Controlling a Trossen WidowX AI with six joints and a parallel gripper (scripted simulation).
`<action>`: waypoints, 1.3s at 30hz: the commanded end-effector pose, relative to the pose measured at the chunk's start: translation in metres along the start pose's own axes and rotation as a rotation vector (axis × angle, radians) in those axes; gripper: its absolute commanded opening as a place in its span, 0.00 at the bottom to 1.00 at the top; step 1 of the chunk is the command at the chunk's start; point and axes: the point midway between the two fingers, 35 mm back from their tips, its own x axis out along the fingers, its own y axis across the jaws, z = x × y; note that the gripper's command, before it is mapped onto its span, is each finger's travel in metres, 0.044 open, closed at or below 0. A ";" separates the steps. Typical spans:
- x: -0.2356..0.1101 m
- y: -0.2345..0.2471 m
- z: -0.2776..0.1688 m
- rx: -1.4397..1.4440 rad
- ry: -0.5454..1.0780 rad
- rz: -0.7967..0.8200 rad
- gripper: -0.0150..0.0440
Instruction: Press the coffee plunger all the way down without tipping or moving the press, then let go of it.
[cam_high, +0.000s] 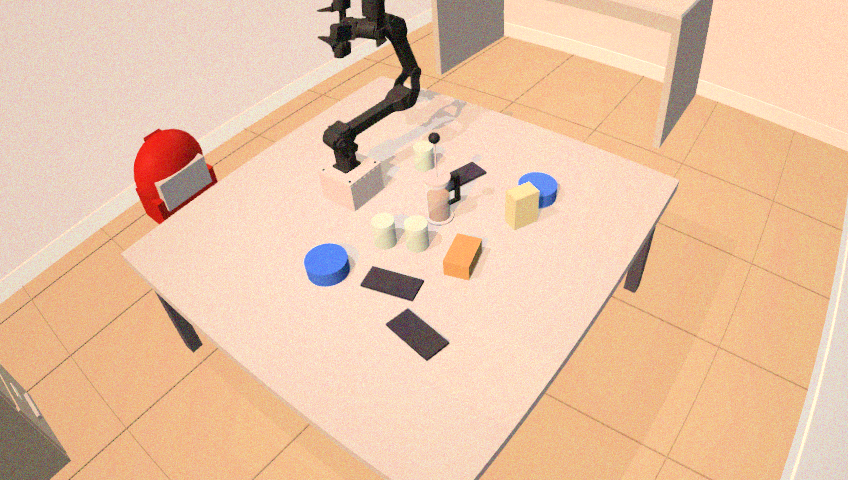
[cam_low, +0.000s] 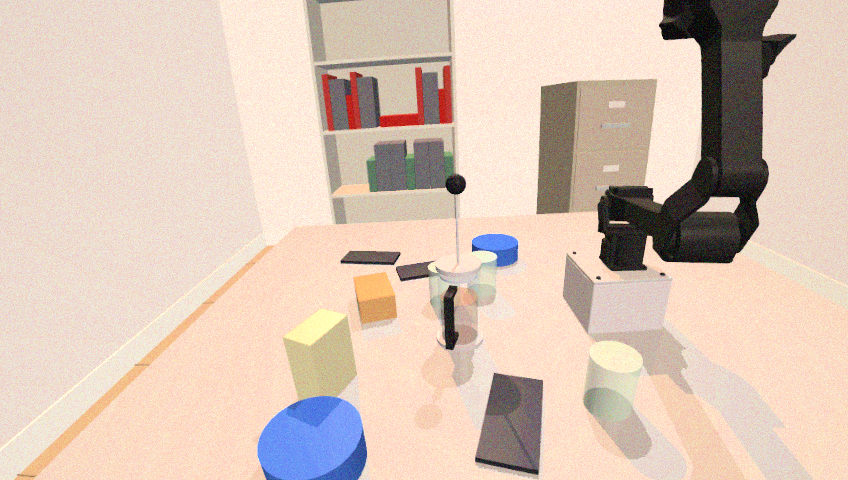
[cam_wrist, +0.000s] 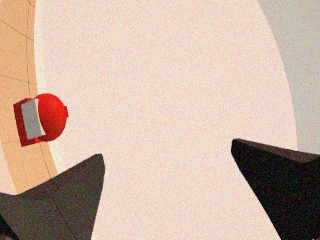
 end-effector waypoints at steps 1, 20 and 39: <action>0.002 0.000 0.002 0.004 -0.012 0.003 0.98; 0.003 0.029 0.207 0.285 -0.987 0.414 1.00; -0.198 0.089 0.277 0.193 -1.697 1.280 1.00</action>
